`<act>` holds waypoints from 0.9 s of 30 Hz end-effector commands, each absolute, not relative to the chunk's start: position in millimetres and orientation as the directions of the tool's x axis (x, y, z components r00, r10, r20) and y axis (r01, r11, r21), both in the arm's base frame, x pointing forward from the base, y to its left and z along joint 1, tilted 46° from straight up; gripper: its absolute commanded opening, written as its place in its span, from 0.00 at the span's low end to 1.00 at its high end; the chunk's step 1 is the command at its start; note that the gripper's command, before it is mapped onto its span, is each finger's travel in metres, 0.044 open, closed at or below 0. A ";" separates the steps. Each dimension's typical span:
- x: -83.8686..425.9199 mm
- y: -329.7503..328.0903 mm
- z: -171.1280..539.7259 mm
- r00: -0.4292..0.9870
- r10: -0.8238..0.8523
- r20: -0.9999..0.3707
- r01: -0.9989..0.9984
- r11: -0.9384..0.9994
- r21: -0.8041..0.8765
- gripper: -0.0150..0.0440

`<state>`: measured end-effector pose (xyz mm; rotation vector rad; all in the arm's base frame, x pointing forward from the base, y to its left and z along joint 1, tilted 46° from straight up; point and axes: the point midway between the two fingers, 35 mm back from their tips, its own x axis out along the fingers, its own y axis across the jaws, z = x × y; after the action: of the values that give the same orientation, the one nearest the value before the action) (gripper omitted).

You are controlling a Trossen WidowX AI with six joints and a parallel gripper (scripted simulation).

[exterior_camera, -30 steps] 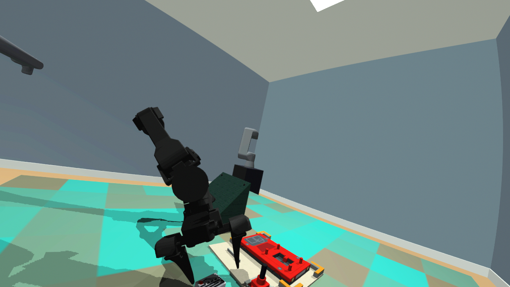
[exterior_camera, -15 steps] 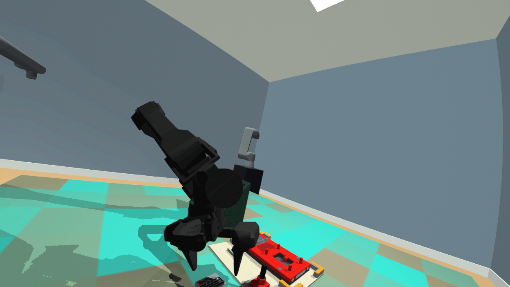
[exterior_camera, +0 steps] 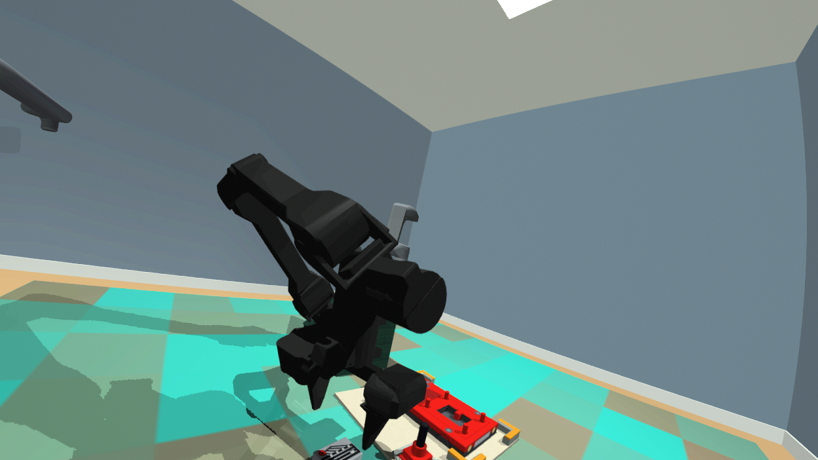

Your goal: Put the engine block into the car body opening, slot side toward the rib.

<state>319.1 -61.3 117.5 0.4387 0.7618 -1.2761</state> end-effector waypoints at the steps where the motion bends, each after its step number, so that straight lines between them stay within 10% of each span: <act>1: 320.9 -59.9 120.2 0.073 -0.715 -0.695 0.978 0.187 -0.090 1.00; 27: 331.5 -76.0 101.5 0.073 -0.716 -0.695 0.978 0.187 -0.090 1.00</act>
<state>332.3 -70.5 107.6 0.4742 0.6962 -1.3362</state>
